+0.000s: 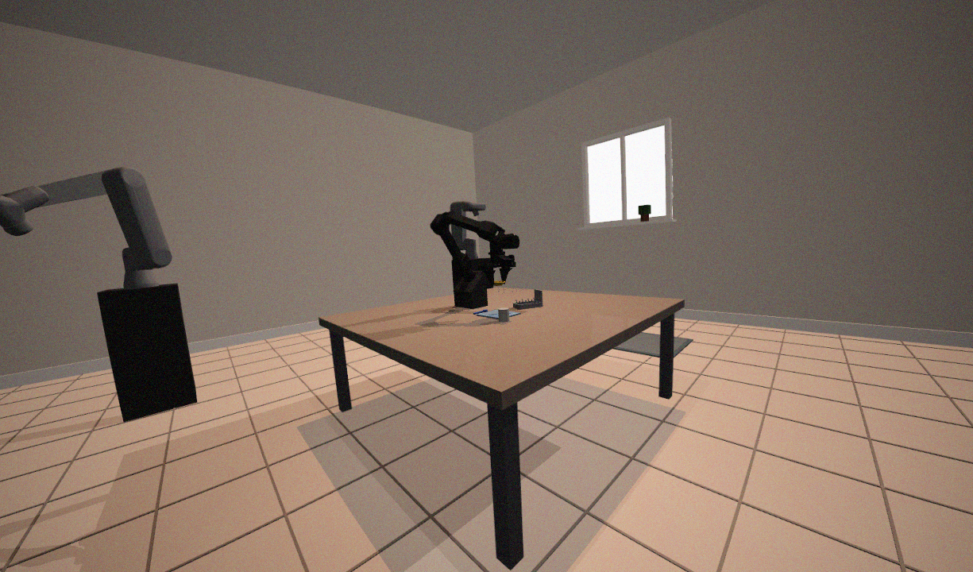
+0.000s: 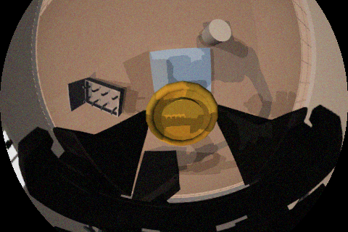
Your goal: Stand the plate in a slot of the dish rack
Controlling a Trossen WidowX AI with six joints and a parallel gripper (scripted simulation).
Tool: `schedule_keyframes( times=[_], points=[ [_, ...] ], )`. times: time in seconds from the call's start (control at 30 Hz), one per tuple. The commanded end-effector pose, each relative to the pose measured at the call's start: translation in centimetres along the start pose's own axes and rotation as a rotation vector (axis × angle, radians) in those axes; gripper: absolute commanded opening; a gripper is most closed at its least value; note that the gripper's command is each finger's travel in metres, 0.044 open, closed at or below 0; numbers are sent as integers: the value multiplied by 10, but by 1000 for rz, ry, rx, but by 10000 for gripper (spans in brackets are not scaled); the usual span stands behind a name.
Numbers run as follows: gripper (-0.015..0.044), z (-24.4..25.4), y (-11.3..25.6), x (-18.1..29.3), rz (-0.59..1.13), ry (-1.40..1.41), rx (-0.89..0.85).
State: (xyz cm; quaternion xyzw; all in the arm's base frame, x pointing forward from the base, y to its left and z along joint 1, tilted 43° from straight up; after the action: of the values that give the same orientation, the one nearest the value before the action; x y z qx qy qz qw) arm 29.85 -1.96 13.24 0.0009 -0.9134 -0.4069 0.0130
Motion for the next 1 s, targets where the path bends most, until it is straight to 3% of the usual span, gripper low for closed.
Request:
schedule_keyframes(
  times=[0.0, 0.3, 0.7, 0.97],
  points=[
    [0, 0, 22, -1, -6, -10, 0],
    [0, 9, 46, 1, -4, -32, 5],
    [0, 121, 45, 27, -3, -405, 0],
    [0, 122, 41, 28, 18, -383, -16]
  ],
)
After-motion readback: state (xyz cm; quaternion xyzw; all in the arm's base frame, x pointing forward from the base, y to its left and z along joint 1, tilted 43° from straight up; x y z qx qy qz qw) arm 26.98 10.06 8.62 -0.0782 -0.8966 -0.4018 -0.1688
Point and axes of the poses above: the point midway between the two fingers, 35 mm back from their tips, its own y axis back along the fingers, its own z axis across the jaws, x = y × z, the point moved 7 cm from there along y, back along the fingers, and after that the axes turned 5 degrees about y, right-handed, at the moved point
